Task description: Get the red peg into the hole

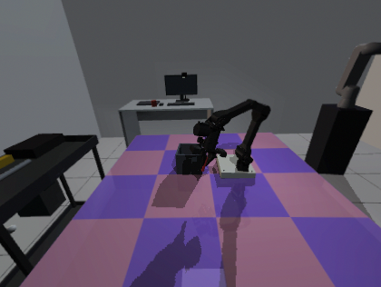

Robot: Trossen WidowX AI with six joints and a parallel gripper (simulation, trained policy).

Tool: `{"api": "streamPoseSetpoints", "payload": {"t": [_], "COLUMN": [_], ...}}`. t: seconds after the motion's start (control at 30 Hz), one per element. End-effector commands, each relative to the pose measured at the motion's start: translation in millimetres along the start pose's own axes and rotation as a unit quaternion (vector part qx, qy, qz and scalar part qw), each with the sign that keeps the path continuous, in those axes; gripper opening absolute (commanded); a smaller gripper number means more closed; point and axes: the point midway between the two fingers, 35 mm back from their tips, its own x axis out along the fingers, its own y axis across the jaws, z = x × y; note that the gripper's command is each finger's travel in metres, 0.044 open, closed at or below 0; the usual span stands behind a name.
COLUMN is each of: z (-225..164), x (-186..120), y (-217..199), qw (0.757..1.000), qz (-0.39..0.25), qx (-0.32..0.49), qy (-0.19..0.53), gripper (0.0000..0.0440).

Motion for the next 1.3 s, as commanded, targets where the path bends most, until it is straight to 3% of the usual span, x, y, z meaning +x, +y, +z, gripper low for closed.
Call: {"api": "streamPoseSetpoints", "payload": {"t": [0.0,0.47,1.27], "z": [12,67,145], "x": [-17,-53,-52], "y": [9,20,13], "qw": [1.000,0.997,0.992], "qz": [0.018,0.030,-0.029], "qx": [-0.001,0.018,0.061], "qy": [-0.014,-0.075,-0.105], "gripper": [0.0000,0.0000,0.0000]}}
